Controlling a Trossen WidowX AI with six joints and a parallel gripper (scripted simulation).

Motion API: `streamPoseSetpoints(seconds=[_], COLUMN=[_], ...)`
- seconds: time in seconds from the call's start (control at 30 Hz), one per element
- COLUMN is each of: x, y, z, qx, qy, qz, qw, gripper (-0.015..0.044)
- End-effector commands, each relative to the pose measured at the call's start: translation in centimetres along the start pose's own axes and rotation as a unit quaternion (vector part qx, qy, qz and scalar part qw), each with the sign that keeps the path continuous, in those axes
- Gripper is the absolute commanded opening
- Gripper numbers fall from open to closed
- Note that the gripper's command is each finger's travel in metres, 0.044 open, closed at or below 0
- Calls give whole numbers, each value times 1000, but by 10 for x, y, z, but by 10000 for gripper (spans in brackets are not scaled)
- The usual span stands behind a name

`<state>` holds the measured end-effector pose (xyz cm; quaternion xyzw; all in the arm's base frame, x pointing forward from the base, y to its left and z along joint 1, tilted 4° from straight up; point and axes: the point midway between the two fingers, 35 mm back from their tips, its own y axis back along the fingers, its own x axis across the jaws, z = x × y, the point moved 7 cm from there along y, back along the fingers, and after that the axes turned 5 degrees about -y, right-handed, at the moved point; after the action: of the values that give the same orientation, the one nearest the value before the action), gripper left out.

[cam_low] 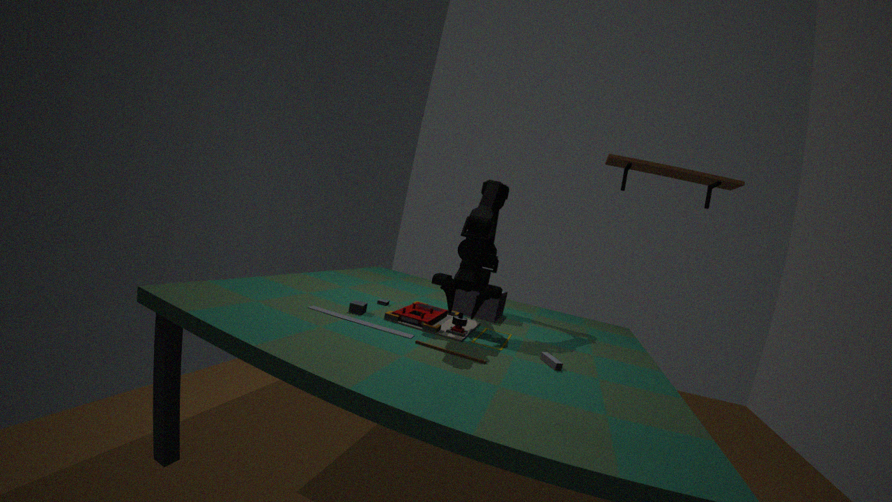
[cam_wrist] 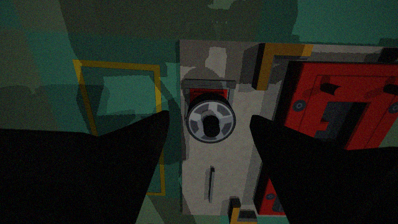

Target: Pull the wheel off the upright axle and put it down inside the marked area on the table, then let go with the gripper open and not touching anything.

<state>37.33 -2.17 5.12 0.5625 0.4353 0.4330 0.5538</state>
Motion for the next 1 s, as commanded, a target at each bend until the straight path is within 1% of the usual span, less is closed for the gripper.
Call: streamPoseSetpoints(seconds=[0.0, 0.1, 0.2, 0.5, 0.7, 0.97], x=[-2, -2, -1, -1, -1, -1], y=[-19, -19, -17, -17, -16, -13], z=[-6, -6, -5, -5, -5, -5], qx=[10, 10, 13, 13, 13, 13], qy=[-3, -3, 0, 0, 0, 0], qz=[-4, -4, -2, -2, -3, -3], qw=[1000, 1000, 1000, 1000, 1000, 1000], gripper=[300, 300, 221, 161, 4, 0])
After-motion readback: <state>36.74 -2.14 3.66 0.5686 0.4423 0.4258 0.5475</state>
